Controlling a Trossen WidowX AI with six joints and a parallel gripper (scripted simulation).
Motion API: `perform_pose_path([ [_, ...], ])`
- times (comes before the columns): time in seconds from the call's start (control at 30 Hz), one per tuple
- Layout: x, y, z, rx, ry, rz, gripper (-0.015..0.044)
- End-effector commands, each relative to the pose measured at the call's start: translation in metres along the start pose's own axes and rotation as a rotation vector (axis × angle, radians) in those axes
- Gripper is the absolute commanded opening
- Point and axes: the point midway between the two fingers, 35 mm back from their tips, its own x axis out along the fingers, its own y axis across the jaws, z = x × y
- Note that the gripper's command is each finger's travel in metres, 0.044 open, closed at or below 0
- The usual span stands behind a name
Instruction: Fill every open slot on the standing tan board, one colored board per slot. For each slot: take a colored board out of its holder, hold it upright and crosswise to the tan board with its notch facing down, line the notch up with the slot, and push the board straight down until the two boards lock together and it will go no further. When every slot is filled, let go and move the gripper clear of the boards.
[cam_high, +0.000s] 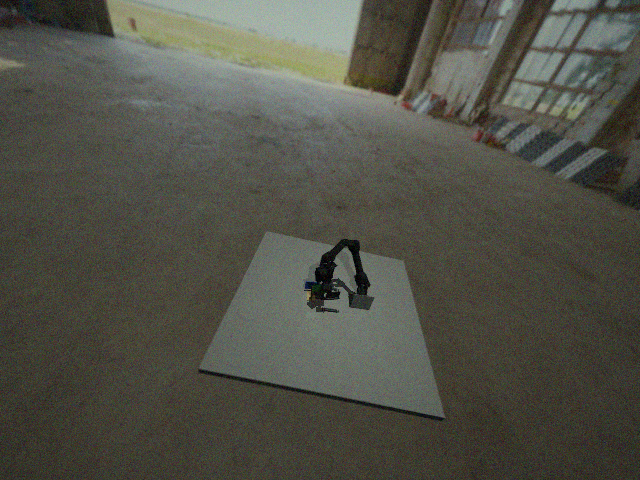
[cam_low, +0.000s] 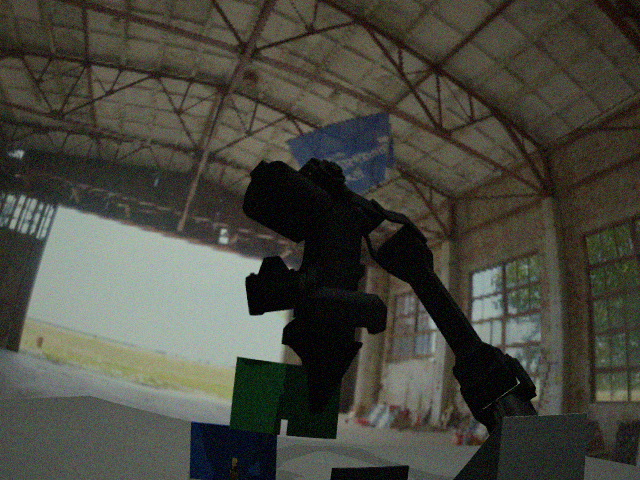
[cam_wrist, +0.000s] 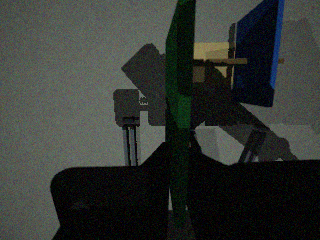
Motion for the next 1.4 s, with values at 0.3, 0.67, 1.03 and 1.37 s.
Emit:
perform_pose_path([
  [0.3,0.0,-0.023,0.023,-0.004,-0.008,-0.012,0.0],
  [0.67,0.001,-0.044,0.039,-0.01,-0.008,-0.026,0.0],
  [1.03,0.018,-0.046,0.041,-0.01,-0.008,-0.027,0.0],
  [1.37,0.033,-0.047,0.04,-0.01,-0.008,-0.029,0.0],
])
